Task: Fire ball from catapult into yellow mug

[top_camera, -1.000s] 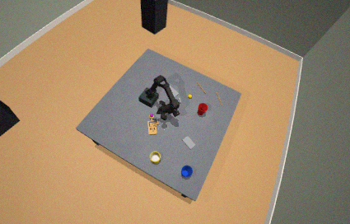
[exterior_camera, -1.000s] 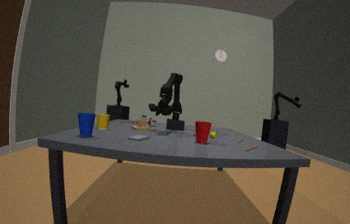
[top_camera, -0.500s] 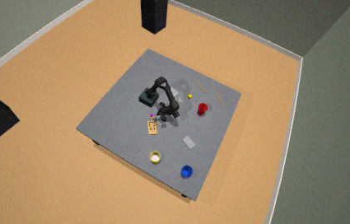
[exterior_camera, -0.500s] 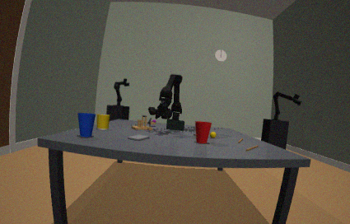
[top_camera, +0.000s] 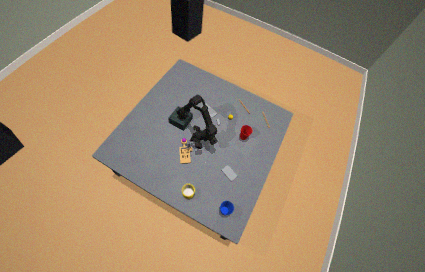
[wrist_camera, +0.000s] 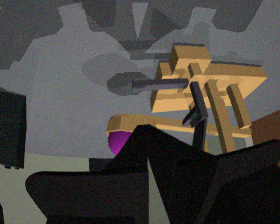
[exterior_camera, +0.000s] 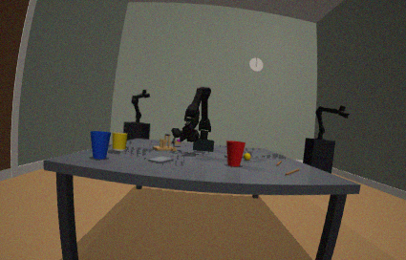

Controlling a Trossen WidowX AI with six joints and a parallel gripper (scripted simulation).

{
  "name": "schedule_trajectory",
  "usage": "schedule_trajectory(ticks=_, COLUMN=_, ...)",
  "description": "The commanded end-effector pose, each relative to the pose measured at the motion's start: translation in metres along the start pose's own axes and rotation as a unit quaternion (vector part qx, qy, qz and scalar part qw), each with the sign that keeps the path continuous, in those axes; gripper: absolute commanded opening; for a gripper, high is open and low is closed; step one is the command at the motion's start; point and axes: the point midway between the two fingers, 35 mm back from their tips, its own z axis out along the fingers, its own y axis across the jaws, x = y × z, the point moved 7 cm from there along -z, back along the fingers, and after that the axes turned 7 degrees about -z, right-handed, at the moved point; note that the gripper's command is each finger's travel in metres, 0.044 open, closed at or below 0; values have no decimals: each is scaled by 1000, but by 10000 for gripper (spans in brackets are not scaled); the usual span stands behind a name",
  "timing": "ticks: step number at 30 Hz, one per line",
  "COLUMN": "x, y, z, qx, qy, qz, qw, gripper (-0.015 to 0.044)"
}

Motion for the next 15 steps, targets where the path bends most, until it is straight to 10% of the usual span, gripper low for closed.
schedule_trajectory(ticks=1, x=-5, y=0, z=5, qx=-1, qy=1, qz=0, qw=1000, gripper=0)
schedule_trajectory(ticks=15, x=-19, y=1, z=23, qx=-1, qy=1, qz=0, qw=1000, gripper=0)
